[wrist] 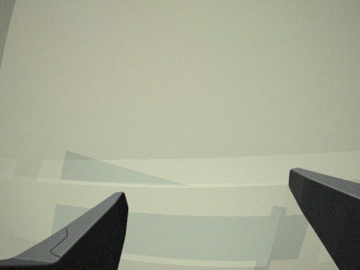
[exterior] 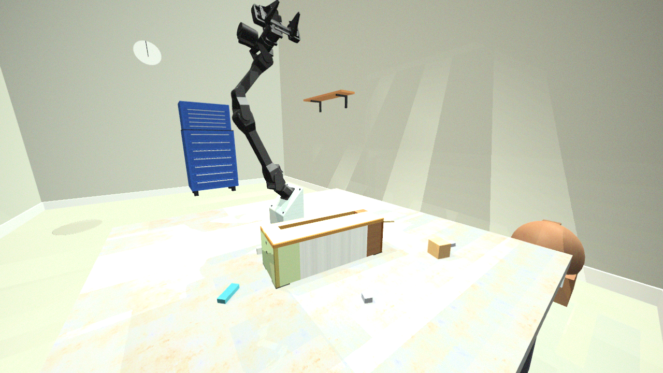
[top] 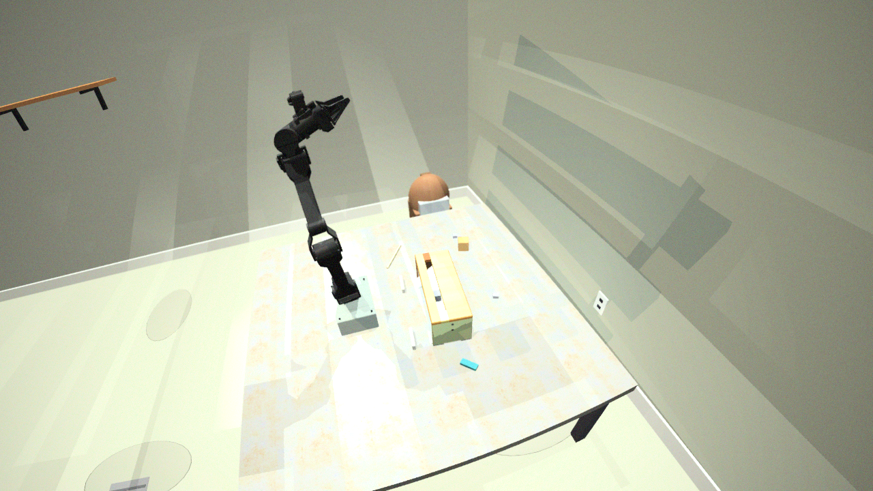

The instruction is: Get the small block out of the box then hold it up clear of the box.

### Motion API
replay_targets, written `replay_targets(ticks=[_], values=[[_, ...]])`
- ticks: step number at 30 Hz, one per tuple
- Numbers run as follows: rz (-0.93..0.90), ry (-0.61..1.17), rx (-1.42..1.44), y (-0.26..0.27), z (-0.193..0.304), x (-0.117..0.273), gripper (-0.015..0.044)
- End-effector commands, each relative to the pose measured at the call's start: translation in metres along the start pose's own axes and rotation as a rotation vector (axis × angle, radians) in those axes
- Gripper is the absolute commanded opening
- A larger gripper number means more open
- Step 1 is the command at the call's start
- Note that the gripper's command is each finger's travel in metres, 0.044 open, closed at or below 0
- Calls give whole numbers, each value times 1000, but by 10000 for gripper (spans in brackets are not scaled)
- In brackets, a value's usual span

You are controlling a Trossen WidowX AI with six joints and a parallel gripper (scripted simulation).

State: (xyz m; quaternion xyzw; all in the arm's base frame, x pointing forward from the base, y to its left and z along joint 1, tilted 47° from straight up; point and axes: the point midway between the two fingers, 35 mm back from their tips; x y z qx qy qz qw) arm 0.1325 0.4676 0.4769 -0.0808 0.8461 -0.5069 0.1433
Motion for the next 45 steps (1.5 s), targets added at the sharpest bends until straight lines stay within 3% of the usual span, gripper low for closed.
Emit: replay_targets(ticks=[1, 13, 24, 34, 45], values=[[0, 2, -3, 1, 1, -2, 400], [-30, 196, -269, 42, 129, -123, 400], [-47, 477, -552, 64, 274, -170, 400], [47, 842, -873, 74, 421, -156, 400], [377, 1318, -1252, 77, 563, -74, 400]])
Point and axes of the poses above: the point midway between the two fingers, 35 mm back from their tips, its own x axis back along the fingers, its own y axis across the jaws, z = x × y, and after that the axes turned 11 degrees about x, right-handed
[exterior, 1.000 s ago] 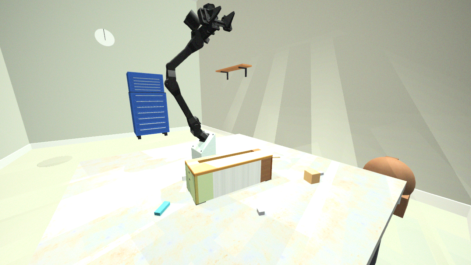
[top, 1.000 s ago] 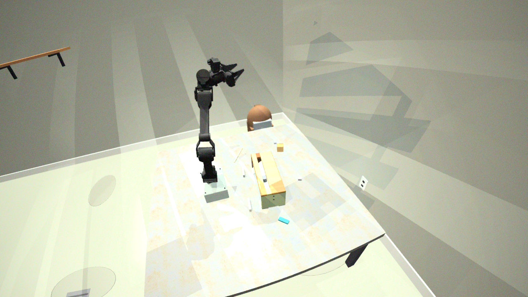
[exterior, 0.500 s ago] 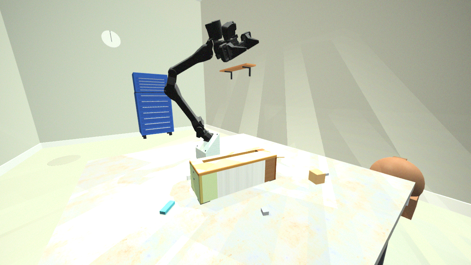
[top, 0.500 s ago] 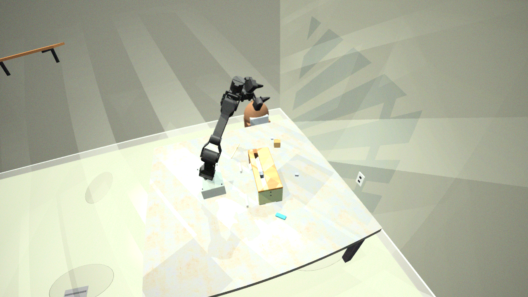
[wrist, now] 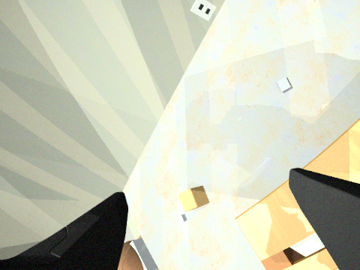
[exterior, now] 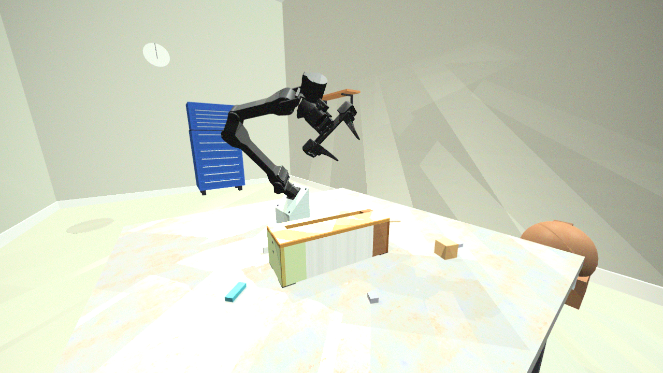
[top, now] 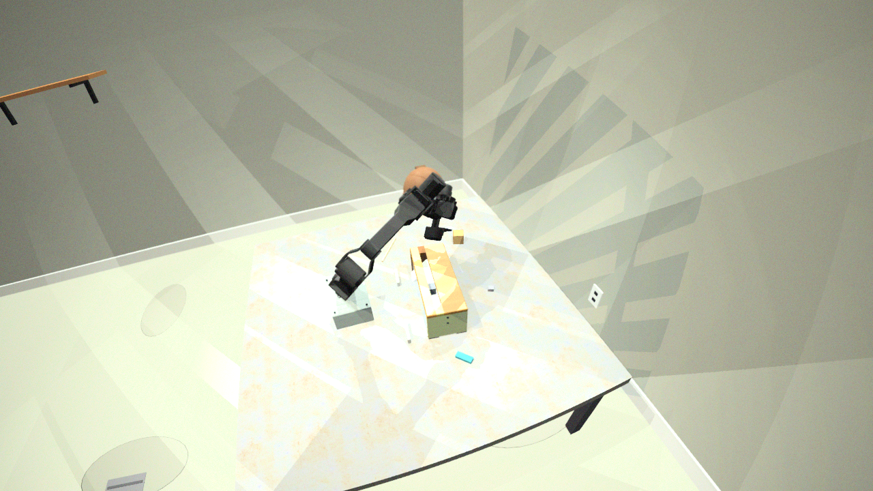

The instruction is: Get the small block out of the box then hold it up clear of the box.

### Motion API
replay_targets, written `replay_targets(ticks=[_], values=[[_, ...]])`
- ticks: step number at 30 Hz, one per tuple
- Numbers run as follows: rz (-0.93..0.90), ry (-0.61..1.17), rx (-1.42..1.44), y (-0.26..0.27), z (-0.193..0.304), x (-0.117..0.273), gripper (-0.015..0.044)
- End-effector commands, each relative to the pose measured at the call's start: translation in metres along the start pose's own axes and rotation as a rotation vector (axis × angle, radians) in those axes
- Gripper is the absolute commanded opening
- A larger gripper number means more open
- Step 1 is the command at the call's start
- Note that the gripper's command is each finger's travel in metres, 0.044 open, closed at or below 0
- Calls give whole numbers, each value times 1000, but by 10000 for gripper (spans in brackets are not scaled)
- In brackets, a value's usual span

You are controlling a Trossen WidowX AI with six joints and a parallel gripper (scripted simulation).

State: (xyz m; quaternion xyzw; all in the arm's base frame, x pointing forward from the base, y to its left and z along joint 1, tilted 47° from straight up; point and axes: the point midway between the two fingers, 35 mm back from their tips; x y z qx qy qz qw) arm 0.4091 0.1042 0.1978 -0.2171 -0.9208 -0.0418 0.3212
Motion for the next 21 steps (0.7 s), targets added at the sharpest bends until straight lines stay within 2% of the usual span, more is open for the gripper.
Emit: replay_targets(ticks=[1, 7, 13, 21], values=[[153, 154, -258, -66, 31, -23, 400], [394, 304, -592, -142, 73, -31, 400], [673, 405, -919, -205, 119, -18, 400], [688, 408, -935, -208, 121, -17, 400]])
Point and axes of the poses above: the point midway between the two fingers, 35 mm back from their tips, its own x axis back along the fingers, its own y axis across the jaws, z = x × y, and after that the axes turned 11 degrees about x, right-handed
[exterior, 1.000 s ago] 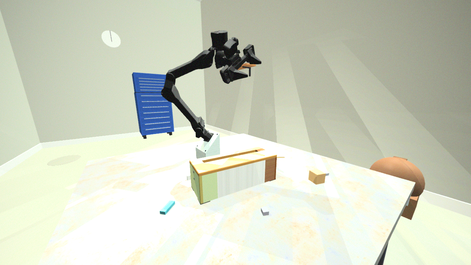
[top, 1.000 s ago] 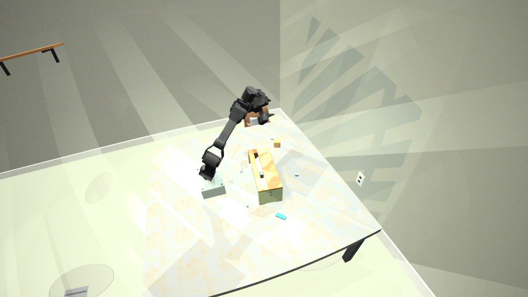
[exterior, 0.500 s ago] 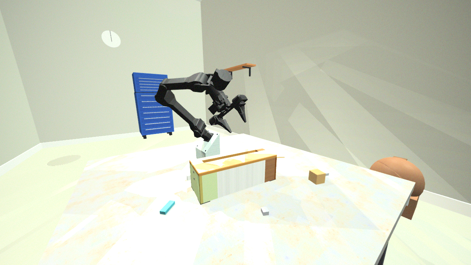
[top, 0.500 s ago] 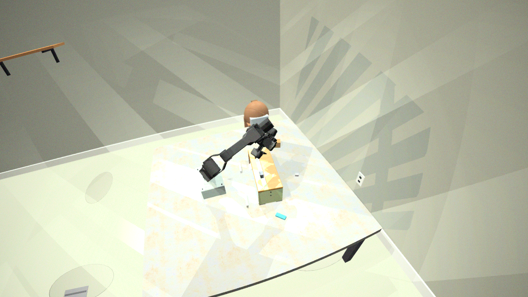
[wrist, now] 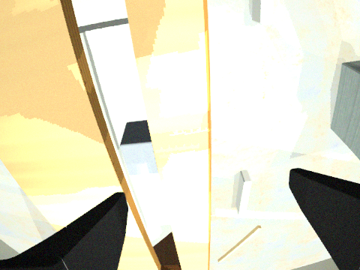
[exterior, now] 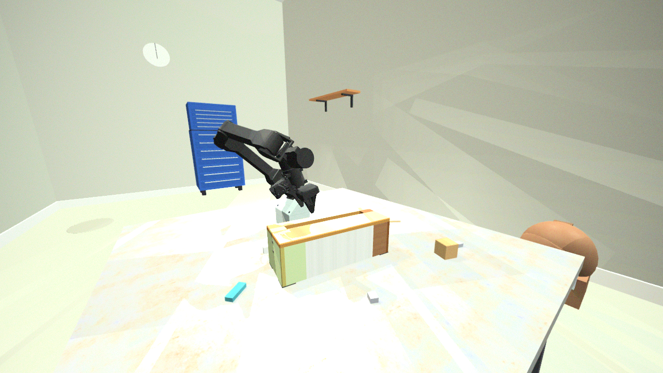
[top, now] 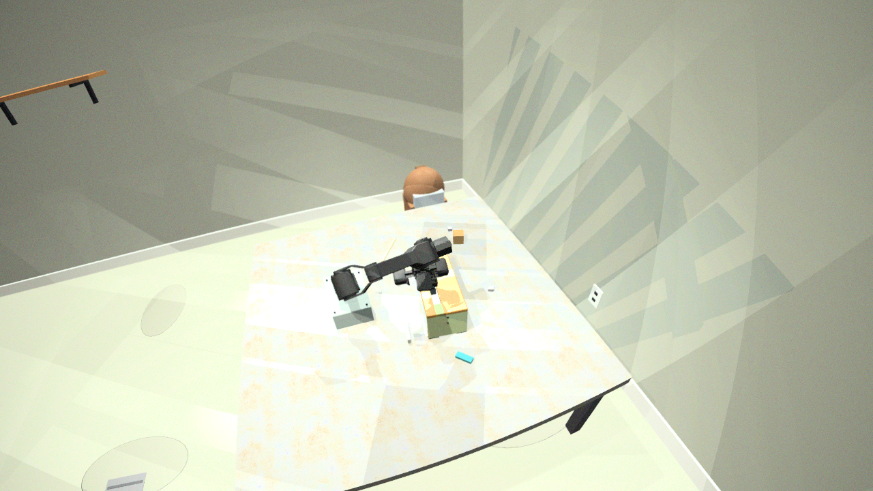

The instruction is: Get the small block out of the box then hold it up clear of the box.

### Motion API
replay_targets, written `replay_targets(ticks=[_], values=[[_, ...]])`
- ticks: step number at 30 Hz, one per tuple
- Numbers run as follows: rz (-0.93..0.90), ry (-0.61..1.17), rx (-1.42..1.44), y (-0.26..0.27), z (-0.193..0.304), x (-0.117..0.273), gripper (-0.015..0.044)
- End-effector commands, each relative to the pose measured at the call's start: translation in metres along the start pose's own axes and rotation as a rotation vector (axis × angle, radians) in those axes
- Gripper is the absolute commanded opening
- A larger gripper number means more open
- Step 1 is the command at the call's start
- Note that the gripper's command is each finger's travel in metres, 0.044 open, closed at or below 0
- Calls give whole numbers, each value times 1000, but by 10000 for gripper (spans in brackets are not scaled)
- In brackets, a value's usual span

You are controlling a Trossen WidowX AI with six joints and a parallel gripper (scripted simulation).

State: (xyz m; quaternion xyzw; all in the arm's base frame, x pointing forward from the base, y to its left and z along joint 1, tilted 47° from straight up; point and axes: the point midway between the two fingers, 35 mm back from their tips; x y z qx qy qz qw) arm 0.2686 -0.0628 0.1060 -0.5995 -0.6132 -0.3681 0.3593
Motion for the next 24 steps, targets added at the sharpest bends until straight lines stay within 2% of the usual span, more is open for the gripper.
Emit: replay_targets(ticks=[1, 24], values=[[15, 9, -26, -6, 0, -1, 400], [15, 11, -27, -7, -14, -32, 400]])
Point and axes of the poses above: the point midway between the two fingers, 35 mm back from their tips, its own x axis back along the fingers, its own y axis across the jaws, z = x × y, and after that the axes turned 11 degrees about x, right-handed
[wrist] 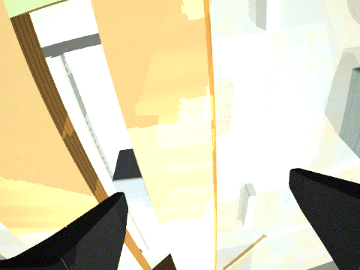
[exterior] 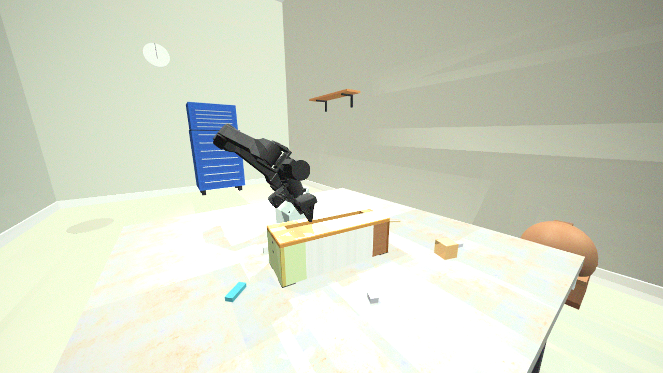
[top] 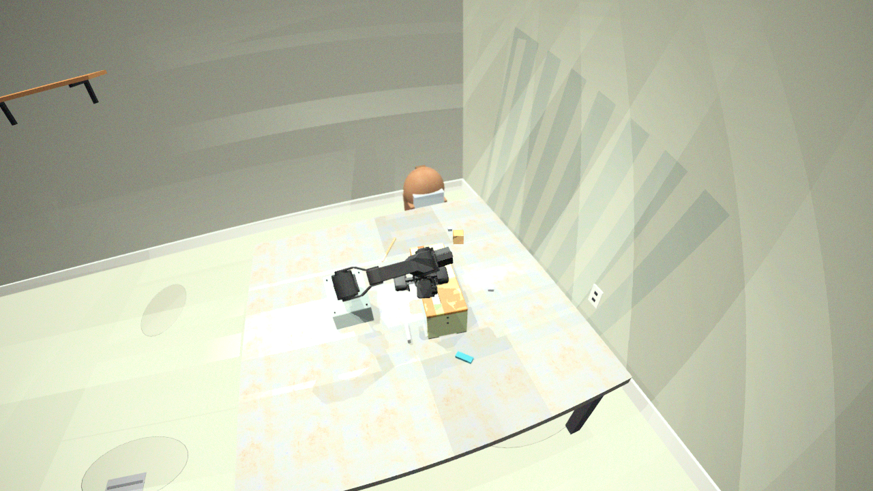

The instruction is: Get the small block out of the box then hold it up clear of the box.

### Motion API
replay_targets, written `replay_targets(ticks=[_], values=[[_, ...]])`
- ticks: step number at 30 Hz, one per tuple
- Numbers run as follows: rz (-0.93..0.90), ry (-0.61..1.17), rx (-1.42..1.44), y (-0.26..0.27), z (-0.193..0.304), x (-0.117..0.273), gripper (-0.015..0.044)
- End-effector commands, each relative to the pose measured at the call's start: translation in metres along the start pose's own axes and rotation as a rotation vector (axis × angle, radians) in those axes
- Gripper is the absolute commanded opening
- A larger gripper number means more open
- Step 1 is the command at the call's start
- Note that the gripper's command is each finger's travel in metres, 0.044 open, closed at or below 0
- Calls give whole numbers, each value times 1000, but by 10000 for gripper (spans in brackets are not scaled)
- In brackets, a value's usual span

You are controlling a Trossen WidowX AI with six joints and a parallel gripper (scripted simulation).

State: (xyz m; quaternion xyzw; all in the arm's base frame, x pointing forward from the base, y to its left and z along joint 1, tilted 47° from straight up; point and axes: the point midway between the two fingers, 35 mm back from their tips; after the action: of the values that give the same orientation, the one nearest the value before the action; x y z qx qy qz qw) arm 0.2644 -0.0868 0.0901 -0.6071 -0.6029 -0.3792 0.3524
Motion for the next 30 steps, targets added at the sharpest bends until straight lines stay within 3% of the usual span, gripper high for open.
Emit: replay_targets(ticks=[1, 30], values=[[6, 4, 8, -2, -1, -8, 400], [3, -2, 5, -7, -19, -39, 400]])
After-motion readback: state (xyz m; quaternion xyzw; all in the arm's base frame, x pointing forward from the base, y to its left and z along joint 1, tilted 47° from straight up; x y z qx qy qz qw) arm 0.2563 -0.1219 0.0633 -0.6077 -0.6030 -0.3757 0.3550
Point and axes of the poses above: the point midway between the two fingers, 35 mm back from their tips, its own x axis back along the fingers, its own y axis across the jaws, z = x × y, and after that the axes turned 11 degrees about x, right-handed
